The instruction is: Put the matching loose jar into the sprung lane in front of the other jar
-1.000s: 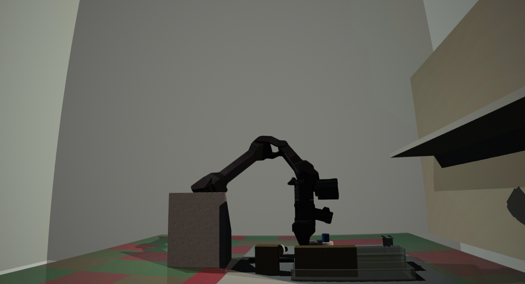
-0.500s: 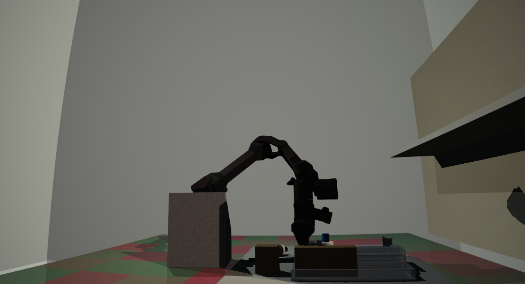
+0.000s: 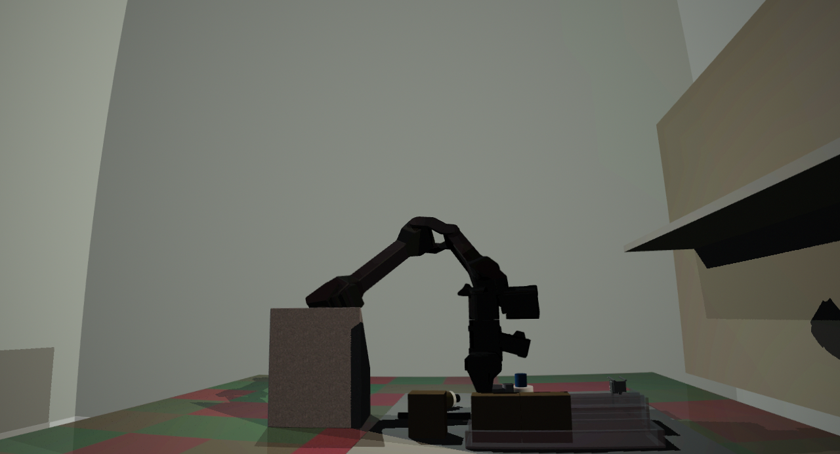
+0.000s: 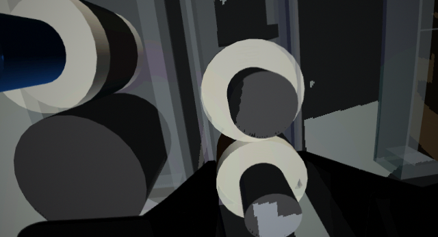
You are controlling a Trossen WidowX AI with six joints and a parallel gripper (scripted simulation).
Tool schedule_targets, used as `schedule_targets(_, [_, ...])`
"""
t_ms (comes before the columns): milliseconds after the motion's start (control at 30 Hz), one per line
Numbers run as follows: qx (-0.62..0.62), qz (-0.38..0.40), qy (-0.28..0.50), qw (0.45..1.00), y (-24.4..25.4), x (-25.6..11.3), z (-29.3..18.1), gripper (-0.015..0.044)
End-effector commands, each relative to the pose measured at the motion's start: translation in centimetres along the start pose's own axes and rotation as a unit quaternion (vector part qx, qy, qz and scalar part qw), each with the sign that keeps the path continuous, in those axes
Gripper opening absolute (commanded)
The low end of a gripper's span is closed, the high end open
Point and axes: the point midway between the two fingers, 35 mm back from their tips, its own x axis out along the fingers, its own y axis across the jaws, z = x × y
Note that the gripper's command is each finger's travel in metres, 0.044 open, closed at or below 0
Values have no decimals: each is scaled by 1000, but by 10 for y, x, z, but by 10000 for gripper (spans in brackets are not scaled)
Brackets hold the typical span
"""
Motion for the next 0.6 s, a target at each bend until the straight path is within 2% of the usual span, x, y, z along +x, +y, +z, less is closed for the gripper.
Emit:
schedule_targets(0, [-4, 1, -3, 1000, 1, 0, 1, 0])
schedule_targets(567, [-4, 1, -3, 1000, 0, 0, -3, 0])
